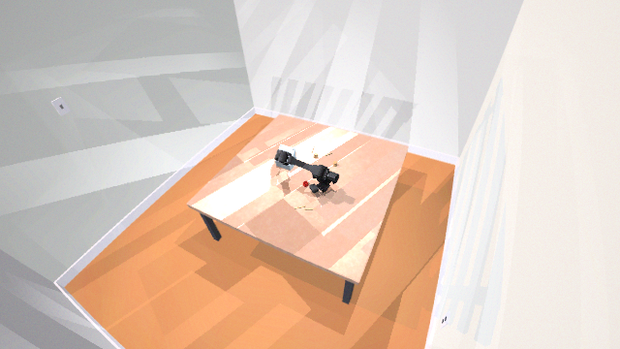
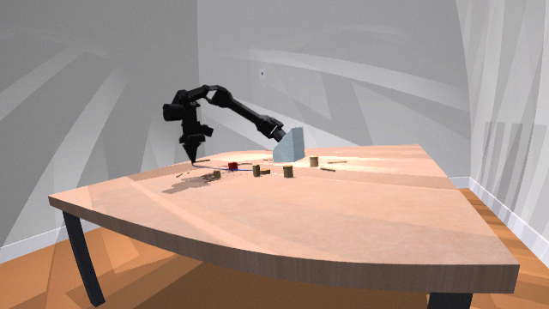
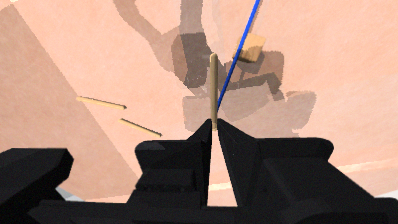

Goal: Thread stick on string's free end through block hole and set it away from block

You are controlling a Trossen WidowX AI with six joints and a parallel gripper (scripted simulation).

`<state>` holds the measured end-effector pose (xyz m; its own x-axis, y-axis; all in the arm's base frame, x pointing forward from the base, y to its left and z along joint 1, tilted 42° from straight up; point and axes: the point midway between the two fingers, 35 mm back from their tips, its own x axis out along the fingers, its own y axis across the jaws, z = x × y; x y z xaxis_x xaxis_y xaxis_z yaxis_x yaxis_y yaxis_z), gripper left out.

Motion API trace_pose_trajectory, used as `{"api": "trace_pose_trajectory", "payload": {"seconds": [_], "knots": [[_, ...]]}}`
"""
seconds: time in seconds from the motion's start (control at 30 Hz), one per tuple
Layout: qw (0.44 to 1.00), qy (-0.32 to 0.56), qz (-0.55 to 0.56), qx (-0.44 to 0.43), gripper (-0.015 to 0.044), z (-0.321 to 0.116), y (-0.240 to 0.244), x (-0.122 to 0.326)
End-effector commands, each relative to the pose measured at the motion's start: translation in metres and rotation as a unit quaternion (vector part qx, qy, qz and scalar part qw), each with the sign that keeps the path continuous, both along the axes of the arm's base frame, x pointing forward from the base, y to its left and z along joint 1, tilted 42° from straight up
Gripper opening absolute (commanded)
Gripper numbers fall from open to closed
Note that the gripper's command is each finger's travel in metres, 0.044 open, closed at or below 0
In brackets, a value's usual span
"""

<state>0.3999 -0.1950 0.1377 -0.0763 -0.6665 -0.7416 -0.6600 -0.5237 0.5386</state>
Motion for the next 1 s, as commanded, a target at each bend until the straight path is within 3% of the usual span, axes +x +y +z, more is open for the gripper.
{"api": "trace_pose_trajectory", "payload": {"seconds": [0.0,0.97], "knots": [[1.000,0.003,-0.002,-0.004,0.0000,0.000,-0.006,-0.004],[1.000,0.004,-0.002,-0.005,0.0000,-0.010,-0.029,-0.032]]}}
